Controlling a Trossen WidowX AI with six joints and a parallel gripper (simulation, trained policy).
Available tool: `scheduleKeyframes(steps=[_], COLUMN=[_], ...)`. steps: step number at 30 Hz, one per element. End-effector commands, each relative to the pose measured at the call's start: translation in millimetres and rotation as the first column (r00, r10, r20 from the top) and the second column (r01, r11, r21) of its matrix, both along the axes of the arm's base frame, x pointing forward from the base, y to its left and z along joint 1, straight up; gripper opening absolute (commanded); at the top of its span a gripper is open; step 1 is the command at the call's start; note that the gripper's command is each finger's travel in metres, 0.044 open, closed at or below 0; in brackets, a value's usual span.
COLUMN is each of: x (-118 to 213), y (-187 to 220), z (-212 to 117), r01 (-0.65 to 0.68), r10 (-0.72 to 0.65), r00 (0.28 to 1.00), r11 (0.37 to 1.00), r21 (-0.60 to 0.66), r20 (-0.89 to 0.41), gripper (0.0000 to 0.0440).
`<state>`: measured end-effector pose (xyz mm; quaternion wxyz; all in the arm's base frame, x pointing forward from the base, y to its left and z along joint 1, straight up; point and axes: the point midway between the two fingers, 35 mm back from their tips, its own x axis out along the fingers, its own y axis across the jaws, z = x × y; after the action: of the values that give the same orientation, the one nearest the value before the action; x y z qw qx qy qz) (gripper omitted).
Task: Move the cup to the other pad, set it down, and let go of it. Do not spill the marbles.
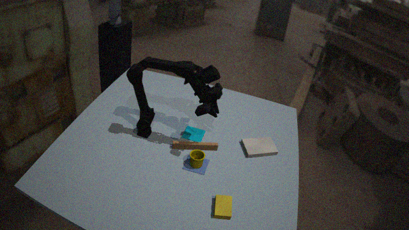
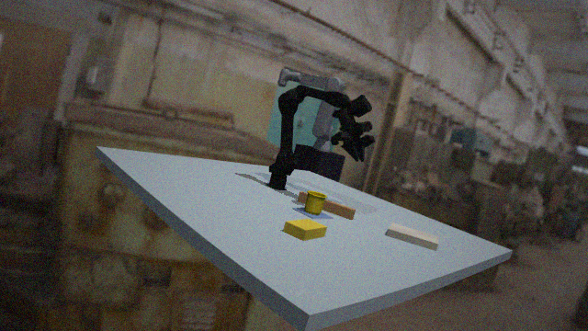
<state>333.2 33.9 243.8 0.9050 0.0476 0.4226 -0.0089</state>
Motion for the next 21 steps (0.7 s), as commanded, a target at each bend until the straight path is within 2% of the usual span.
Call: scheduleKeyframes(steps=[1,21], x=[0,-8], y=[-3,-31], z=[-5,-37], r01=[-0.001,-0.071], r10=[0.000,0.025], r00=[0.999,0.933], r11=[1.000,0.990], r21=[-0.020,-0.118], r20=[-0.053,-0.359], gripper=[0.0124,0.0137])
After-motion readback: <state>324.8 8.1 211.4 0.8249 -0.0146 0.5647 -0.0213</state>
